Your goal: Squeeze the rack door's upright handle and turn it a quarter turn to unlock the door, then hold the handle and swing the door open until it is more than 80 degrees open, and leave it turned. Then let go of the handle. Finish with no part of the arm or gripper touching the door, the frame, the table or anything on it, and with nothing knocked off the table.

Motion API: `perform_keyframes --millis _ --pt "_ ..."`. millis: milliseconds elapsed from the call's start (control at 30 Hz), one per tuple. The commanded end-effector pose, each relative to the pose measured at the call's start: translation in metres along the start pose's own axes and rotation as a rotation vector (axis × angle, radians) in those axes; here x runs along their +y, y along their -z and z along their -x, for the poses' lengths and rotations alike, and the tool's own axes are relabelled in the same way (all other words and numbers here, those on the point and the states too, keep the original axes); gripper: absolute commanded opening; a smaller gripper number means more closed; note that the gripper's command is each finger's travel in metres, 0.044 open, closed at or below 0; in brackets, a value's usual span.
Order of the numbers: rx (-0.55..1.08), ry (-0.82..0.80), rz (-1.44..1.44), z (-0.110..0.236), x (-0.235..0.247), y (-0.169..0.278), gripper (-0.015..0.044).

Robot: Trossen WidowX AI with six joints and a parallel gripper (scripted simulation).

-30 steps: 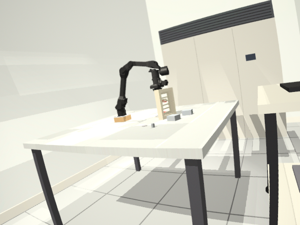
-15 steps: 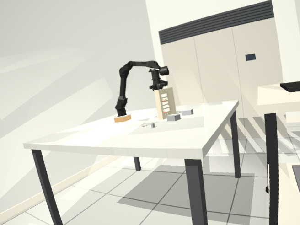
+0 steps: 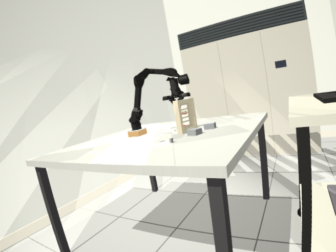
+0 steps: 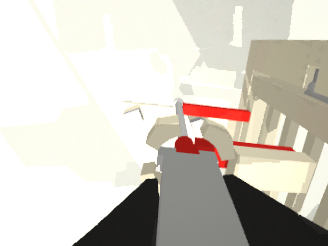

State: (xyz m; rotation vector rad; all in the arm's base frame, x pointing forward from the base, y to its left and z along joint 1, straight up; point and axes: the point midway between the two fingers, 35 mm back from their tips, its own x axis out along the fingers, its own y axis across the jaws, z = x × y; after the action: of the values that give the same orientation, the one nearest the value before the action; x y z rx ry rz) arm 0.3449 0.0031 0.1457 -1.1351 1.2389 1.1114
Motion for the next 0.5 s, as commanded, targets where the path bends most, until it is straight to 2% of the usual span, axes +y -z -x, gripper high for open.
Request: perform_keyframes --millis 0,300,467 --pt "0.001 0.000 0.178 -0.0004 -0.0002 0.0001 0.0009" --pt "0.001 0.000 0.178 -0.0004 -0.0002 0.0001 0.0009" --pt "0.001 0.000 0.178 -0.0004 -0.0002 0.0001 0.0140"
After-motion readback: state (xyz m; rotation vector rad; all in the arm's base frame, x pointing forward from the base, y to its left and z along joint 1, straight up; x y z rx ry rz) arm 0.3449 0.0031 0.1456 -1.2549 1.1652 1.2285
